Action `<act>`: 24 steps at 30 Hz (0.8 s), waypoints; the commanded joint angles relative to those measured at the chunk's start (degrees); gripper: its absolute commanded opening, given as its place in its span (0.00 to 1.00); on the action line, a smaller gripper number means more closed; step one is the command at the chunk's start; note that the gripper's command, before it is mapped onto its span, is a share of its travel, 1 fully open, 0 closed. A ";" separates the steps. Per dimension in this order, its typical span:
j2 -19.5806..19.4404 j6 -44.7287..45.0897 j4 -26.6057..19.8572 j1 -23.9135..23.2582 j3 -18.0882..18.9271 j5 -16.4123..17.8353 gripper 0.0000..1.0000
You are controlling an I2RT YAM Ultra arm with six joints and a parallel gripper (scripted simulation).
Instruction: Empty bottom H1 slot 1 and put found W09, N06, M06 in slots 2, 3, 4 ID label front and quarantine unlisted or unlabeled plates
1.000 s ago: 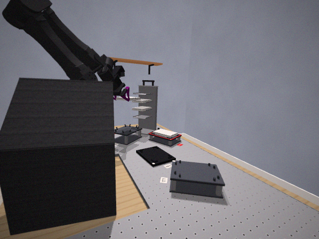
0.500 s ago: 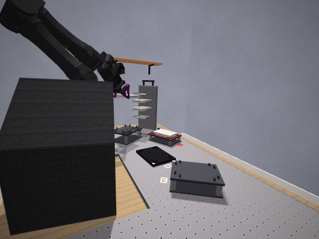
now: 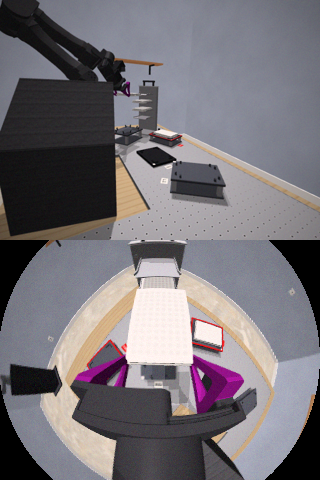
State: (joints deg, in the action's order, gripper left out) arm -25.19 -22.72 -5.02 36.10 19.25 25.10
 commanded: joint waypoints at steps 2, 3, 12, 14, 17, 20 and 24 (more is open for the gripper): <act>2.16 0.75 -2.29 -2.02 2.86 1.71 0.85; 2.26 0.81 -2.59 -2.36 3.04 2.04 0.85; 2.87 1.32 -4.71 -4.75 4.29 4.40 0.85; 3.02 1.48 -5.32 -5.49 4.66 5.12 0.85; 3.21 1.72 -6.21 -6.62 5.23 6.23 0.85; 3.27 1.82 -6.48 -7.12 5.36 6.76 0.85; 3.29 1.81 -6.49 -7.17 5.34 6.84 0.85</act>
State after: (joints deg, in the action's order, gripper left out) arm -23.59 -21.34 -10.74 29.76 22.48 31.66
